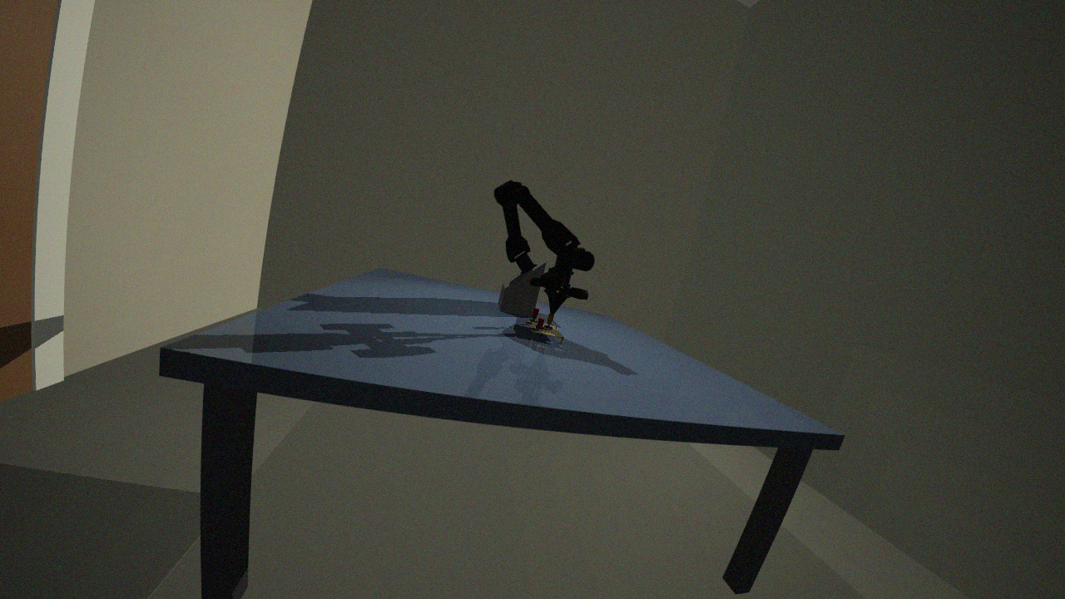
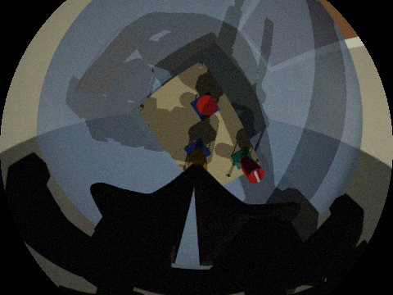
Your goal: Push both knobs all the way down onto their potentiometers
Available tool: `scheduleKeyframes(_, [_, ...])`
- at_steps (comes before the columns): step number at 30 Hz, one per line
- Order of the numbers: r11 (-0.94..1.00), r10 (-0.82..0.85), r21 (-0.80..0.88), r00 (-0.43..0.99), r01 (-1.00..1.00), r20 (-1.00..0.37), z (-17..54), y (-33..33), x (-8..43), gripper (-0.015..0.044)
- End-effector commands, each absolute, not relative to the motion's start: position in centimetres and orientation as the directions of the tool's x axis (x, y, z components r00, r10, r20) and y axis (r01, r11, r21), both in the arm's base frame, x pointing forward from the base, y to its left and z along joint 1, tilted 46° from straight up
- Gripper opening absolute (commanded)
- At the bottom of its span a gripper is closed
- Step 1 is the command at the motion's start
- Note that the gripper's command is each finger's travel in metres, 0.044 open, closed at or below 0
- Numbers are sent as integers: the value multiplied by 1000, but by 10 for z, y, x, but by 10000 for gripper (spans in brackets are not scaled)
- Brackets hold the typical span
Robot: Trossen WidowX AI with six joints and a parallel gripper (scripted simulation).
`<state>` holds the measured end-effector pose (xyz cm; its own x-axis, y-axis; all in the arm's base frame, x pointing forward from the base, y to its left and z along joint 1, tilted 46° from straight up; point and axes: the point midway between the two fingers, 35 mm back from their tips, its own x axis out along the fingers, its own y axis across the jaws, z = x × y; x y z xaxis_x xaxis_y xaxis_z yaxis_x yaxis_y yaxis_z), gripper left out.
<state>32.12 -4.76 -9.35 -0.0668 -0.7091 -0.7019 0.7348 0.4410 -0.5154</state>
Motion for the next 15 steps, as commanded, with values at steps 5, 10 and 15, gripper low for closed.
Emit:
scheduleKeyframes(5, [436, -711, -518, -71, 736, -700, -95, -52, 321, 0])
scheduleKeyframes(10, [436, -711, -518, -71, 736, -700, -97, -53, 321, 0])
scheduleKeyframes(15, [436, -711, -518, -71, 736, -700, -97, -53, 321, 0])
